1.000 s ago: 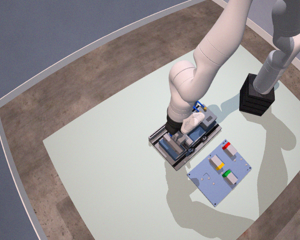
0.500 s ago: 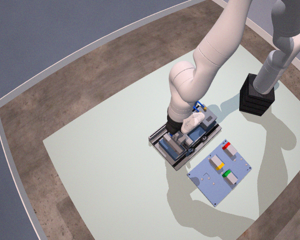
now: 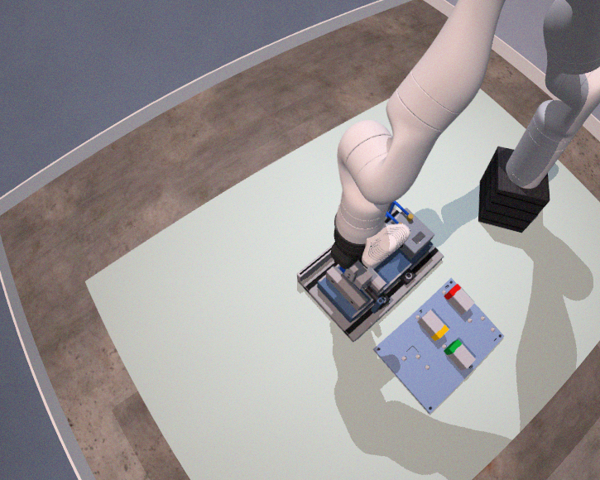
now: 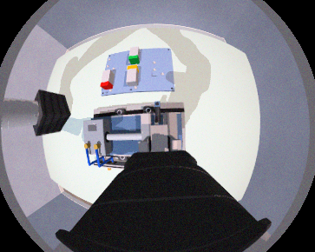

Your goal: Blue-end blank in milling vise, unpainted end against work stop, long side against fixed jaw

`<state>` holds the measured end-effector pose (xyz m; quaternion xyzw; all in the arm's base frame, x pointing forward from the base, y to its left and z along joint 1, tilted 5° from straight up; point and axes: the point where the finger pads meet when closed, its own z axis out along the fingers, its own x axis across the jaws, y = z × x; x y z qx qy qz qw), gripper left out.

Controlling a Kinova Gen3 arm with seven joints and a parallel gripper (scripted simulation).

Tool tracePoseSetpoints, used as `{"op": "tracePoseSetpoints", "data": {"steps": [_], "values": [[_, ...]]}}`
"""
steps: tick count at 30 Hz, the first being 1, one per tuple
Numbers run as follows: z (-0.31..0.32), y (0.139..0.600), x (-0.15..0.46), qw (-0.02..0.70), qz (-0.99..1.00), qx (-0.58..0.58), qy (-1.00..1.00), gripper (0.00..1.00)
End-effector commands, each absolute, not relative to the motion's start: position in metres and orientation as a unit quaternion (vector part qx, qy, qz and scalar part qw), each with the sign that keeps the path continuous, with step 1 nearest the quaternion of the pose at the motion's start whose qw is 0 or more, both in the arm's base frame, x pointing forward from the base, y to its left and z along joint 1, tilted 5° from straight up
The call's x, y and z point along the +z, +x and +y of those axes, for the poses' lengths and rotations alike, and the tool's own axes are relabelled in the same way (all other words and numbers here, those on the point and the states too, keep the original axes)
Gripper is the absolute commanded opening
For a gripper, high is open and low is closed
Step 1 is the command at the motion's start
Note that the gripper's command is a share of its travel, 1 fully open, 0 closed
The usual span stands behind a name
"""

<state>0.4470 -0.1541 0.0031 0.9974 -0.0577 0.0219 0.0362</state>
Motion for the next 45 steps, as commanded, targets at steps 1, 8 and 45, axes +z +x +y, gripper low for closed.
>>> {"op": "tracePoseSetpoints", "data": {"steps": [1,8,45], "values": [[-0.1542,0.4477,0.0042,0.036,-0.058,0.023,0.997,0.00],[-0.1541,0.4481,0.0055,0.036,-0.058,0.023,0.997,0.00],[-0.1541,0.4485,0.0064,0.036,-0.058,0.023,0.997,0.00]]}}
